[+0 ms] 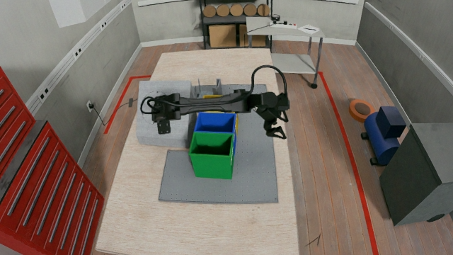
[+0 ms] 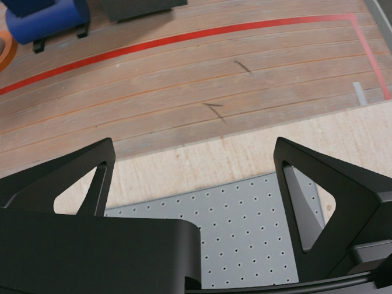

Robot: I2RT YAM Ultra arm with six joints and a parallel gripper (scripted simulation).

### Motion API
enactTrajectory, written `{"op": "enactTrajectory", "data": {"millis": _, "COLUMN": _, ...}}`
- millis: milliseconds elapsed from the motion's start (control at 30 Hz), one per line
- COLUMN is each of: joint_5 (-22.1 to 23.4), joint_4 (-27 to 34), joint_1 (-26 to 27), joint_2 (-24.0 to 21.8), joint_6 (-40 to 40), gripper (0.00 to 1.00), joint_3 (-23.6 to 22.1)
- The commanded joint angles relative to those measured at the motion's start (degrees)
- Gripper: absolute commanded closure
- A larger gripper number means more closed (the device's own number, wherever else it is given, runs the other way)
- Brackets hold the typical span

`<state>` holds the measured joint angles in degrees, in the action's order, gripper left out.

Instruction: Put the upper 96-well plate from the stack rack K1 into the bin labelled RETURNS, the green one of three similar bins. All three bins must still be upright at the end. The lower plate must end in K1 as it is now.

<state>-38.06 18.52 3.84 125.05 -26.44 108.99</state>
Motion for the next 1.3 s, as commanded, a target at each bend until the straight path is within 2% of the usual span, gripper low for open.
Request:
{"op": "enactTrajectory", "data": {"millis": 0, "joint_5": 2.96, "joint_4": 3.59, "joint_1": -2.39, "joint_2": 0.14, "joint_6": 3.37, "gripper": 0.00, "joint_3": 3.31}}
{"op": "enactTrajectory", "data": {"millis": 133, "joint_5": 1.65, "joint_4": 2.49, "joint_1": -4.08, "joint_2": 0.88, "joint_6": 4.82, "gripper": 0.00, "joint_3": 1.88}}
{"op": "enactTrajectory", "data": {"millis": 167, "joint_5": 0.91, "joint_4": 2.09, "joint_1": -4.46, "joint_2": 1.21, "joint_6": 5.11, "gripper": 0.00, "joint_3": -0.60}}
{"op": "enactTrajectory", "data": {"millis": 200, "joint_5": 0.24, "joint_4": 0.84, "joint_1": -4.73, "joint_2": 1.32, "joint_6": 5.37, "gripper": 0.00, "joint_3": -0.83}}
{"op": "enactTrajectory", "data": {"millis": 267, "joint_5": 0.78, "joint_4": 0.57, "joint_1": -4.80, "joint_2": 1.22, "joint_6": 5.49, "gripper": 0.00, "joint_3": 1.35}}
{"op": "enactTrajectory", "data": {"millis": 333, "joint_5": 0.83, "joint_4": 0.63, "joint_1": -4.75, "joint_2": -0.72, "joint_6": 5.51, "gripper": 0.00, "joint_3": 1.54}}
{"op": "enactTrajectory", "data": {"millis": 367, "joint_5": 2.37, "joint_4": 4.32, "joint_1": -4.85, "joint_2": 1.72, "joint_6": 6.60, "gripper": 0.00, "joint_3": 2.68}}
{"op": "enactTrajectory", "data": {"millis": 400, "joint_5": 3.66, "joint_4": 6.33, "joint_1": -4.90, "joint_2": 1.96, "joint_6": 7.66, "gripper": 0.00, "joint_3": 3.55}}
{"op": "enactTrajectory", "data": {"millis": 500, "joint_5": 3.83, "joint_4": 7.07, "joint_1": -5.20, "joint_2": 2.34, "joint_6": 8.33, "gripper": 0.00, "joint_3": 3.94}}
{"op": "enactTrajectory", "data": {"millis": 700, "joint_5": 1.15, "joint_4": 3.97, "joint_1": -7.50, "joint_2": 3.23, "joint_6": 10.38, "gripper": 0.00, "joint_3": -0.67}}
{"op": "enactTrajectory", "data": {"millis": 767, "joint_5": 1.76, "joint_4": 3.83, "joint_1": -7.57, "joint_2": 2.65, "joint_6": 10.50, "gripper": 0.00, "joint_3": 1.56}}
{"op": "enactTrajectory", "data": {"millis": 833, "joint_5": 1.78, "joint_4": 3.86, "joint_1": -7.54, "joint_2": 1.16, "joint_6": 10.51, "gripper": 0.00, "joint_3": 1.66}}
{"op": "enactTrajectory", "data": {"millis": 867, "joint_5": 3.36, "joint_4": 7.64, "joint_1": -7.63, "joint_2": 3.72, "joint_6": 11.56, "gripper": 0.00, "joint_3": 2.98}}
{"op": "enactTrajectory", "data": {"millis": 900, "joint_5": 4.62, "joint_4": 9.69, "joint_1": -7.68, "joint_2": 4.05, "joint_6": 12.58, "gripper": 0.00, "joint_3": 3.98}}
{"op": "enactTrajectory", "data": {"millis": 1067, "joint_5": 4.09, "joint_4": 9.65, "joint_1": -8.87, "joint_2": 4.67, "joint_6": 14.03, "gripper": 0.00, "joint_3": 3.34}}
{"op": "enactTrajectory", "data": {"millis": 1167, "joint_5": 2.54, "joint_4": 7.38, "joint_1": -10.11, "joint_2": 5.11, "joint_6": 15.23, "gripper": 0.00, "joint_3": -0.29}}
{"op": "enactTrajectory", "data": {"millis": 1267, "joint_5": 2.76, "joint_4": 7.07, "joint_1": -10.32, "joint_2": 3.63, "joint_6": 15.50, "gripper": 0.00, "joint_3": 1.74}}
